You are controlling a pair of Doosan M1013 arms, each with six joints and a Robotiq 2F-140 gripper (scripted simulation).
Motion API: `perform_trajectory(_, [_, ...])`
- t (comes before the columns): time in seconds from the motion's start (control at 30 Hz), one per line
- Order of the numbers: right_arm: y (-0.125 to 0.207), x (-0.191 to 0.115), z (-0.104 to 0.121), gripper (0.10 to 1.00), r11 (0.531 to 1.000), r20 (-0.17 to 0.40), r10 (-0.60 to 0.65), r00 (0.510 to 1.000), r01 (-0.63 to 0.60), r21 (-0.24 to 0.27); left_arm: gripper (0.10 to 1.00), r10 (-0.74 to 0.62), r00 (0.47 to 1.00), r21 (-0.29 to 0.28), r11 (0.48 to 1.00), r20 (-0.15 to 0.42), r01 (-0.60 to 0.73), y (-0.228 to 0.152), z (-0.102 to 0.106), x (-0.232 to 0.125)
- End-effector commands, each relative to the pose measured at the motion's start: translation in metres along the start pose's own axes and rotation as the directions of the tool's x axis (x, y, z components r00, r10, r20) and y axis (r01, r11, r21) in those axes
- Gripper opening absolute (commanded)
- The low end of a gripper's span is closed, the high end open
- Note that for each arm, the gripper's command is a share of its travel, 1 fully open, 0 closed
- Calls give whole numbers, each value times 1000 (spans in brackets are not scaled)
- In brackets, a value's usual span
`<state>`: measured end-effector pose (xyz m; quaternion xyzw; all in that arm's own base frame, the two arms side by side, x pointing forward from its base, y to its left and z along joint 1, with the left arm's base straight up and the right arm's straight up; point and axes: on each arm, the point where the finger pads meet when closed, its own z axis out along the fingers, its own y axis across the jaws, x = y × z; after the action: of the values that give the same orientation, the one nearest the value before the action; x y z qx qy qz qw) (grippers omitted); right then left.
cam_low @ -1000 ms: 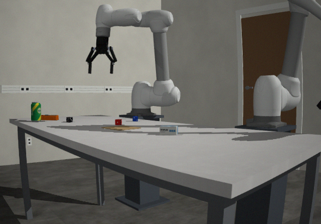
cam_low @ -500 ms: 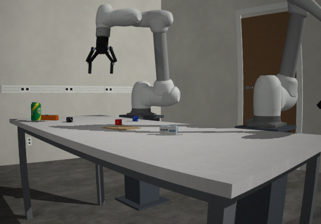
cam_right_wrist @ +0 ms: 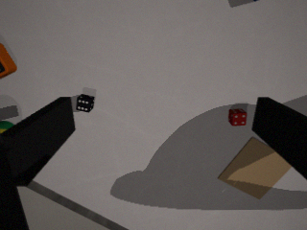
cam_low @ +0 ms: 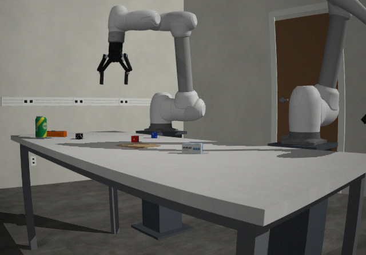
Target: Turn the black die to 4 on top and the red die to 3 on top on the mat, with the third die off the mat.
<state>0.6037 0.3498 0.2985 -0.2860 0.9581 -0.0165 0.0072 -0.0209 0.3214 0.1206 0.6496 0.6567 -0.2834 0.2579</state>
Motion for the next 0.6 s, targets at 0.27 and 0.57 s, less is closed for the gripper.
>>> perform_trajectory(0.27, [-111,-60,107,1000,902,-16,432,902,-432,-23,1000,0,1000,0,1000,-1,0,0,0,0])
perform_trajectory(0.57, [-150,-72,144,1000,829,-24,558,829,-559,-27,1000,0,1000,0,1000,-1,0,0,0,0])
